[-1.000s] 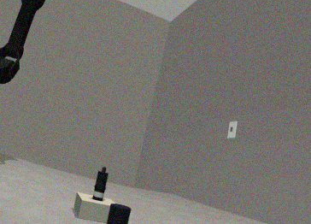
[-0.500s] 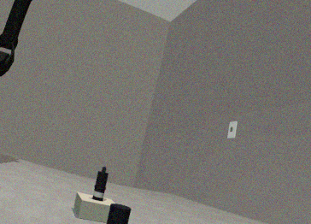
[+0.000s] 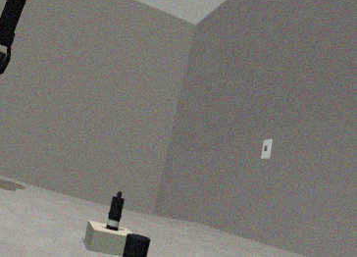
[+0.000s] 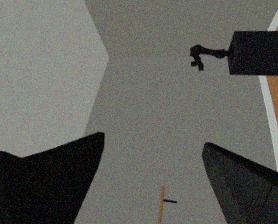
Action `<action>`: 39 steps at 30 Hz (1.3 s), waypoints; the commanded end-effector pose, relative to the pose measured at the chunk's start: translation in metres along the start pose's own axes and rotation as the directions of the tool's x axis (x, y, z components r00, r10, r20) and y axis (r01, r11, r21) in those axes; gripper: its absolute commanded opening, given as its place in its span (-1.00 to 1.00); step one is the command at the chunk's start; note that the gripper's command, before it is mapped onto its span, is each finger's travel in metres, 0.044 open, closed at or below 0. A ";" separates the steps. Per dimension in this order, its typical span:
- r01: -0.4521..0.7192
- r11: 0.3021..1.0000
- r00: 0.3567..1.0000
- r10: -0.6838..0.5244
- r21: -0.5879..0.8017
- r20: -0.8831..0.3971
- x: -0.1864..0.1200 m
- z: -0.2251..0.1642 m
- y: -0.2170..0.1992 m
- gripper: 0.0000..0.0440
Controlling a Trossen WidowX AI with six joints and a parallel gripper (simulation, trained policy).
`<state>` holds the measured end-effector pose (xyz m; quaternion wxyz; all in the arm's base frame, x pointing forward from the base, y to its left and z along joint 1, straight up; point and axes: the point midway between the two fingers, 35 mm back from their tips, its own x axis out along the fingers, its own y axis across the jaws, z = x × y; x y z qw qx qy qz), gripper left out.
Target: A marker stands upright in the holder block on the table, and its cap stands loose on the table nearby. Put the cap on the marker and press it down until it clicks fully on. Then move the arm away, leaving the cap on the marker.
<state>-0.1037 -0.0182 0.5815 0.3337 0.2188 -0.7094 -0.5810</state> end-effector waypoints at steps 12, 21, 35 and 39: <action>0.108 0.994 0.984 -0.109 -0.015 -0.141 0.027 -0.044 -0.025 0.44; 0.169 0.985 0.960 -0.171 -0.030 -0.220 0.038 -0.070 -0.040 0.44; 0.260 0.963 0.907 -0.268 -0.069 -0.326 0.047 -0.113 -0.065 0.44; 0.284 0.955 0.888 -0.295 -0.082 -0.354 0.048 -0.125 -0.072 0.44</action>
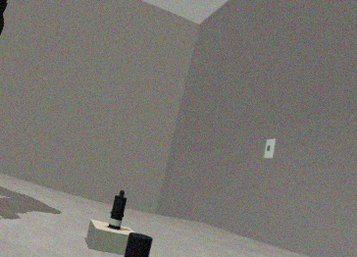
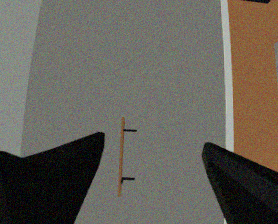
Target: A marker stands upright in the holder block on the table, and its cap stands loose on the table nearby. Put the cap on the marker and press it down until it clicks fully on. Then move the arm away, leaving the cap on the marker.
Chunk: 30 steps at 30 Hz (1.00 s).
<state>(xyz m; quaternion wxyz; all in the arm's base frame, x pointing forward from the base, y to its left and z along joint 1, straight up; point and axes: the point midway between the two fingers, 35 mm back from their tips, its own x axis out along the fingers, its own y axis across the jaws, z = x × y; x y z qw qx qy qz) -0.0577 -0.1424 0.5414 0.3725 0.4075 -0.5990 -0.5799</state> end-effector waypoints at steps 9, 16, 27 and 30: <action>0.093 0.995 0.992 -0.095 -0.019 -0.089 0.021 -0.035 -0.020 0.43; 0.143 0.989 0.980 -0.146 -0.033 -0.137 0.030 -0.054 -0.031 0.44; 0.218 0.974 0.953 -0.226 -0.059 -0.202 0.040 -0.086 -0.050 0.44; 0.238 0.969 0.944 -0.247 -0.066 -0.218 0.042 -0.095 -0.055 0.44</action>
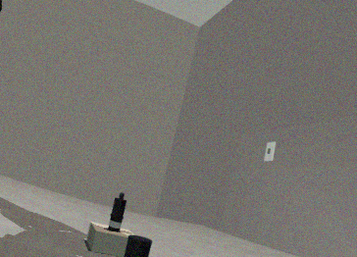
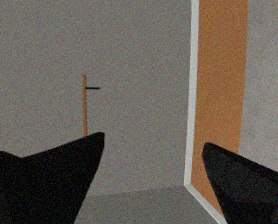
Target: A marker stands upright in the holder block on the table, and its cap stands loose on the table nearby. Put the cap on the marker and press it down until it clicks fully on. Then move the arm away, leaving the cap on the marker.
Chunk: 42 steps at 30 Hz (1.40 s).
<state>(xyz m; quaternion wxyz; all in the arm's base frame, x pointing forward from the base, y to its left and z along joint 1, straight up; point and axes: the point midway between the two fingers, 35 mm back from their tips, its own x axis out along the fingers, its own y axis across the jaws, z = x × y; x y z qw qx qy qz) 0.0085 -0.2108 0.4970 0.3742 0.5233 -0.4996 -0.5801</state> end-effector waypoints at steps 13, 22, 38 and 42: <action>0.124 0.992 0.989 -0.126 -0.027 -0.084 0.025 -0.046 -0.027 0.44; 0.188 0.981 0.974 -0.192 -0.043 -0.123 0.035 -0.071 -0.042 0.45; 0.300 0.951 0.936 -0.308 -0.074 -0.172 0.048 -0.116 -0.073 0.45; 0.327 0.941 0.924 -0.337 -0.082 -0.181 0.050 -0.127 -0.082 0.45</action>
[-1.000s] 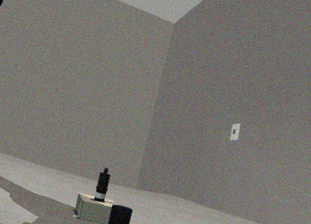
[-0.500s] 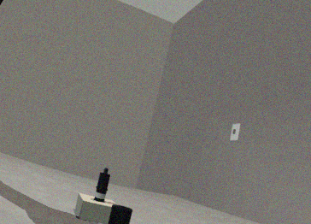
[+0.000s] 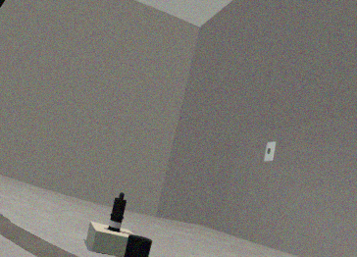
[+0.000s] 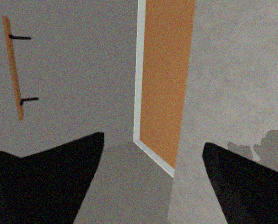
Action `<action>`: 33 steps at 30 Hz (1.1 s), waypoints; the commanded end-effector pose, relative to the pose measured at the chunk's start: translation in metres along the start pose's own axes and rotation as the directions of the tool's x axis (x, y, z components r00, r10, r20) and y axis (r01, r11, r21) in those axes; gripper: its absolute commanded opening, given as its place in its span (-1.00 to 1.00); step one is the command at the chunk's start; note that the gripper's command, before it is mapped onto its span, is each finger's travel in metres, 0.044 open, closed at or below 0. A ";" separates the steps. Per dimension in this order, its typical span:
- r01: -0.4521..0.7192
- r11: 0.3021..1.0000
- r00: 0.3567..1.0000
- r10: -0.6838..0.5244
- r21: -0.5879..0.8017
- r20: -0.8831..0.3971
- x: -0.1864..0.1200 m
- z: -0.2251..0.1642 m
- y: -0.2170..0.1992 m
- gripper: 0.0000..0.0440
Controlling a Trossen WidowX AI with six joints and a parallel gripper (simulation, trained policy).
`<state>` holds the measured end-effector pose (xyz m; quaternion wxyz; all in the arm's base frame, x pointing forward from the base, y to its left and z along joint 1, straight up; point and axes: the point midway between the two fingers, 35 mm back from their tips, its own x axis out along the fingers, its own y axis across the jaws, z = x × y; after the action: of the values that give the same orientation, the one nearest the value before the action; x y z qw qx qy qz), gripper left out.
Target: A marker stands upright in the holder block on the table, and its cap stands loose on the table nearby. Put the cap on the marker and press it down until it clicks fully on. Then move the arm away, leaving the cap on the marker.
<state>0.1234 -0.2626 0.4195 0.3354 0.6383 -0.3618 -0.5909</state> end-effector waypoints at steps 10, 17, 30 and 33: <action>0.101 0.995 0.994 -0.102 -0.011 -0.028 0.022 -0.034 -0.024 0.45; 0.154 0.988 0.987 -0.154 -0.015 -0.039 0.032 -0.052 -0.038 0.45; 0.251 0.968 0.967 -0.252 -0.026 -0.048 0.049 -0.085 -0.067 0.46; 0.273 0.962 0.961 -0.274 -0.029 -0.048 0.053 -0.092 -0.075 0.46</action>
<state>0.2146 -0.2700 0.3428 0.2731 0.6902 -0.2637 -0.6161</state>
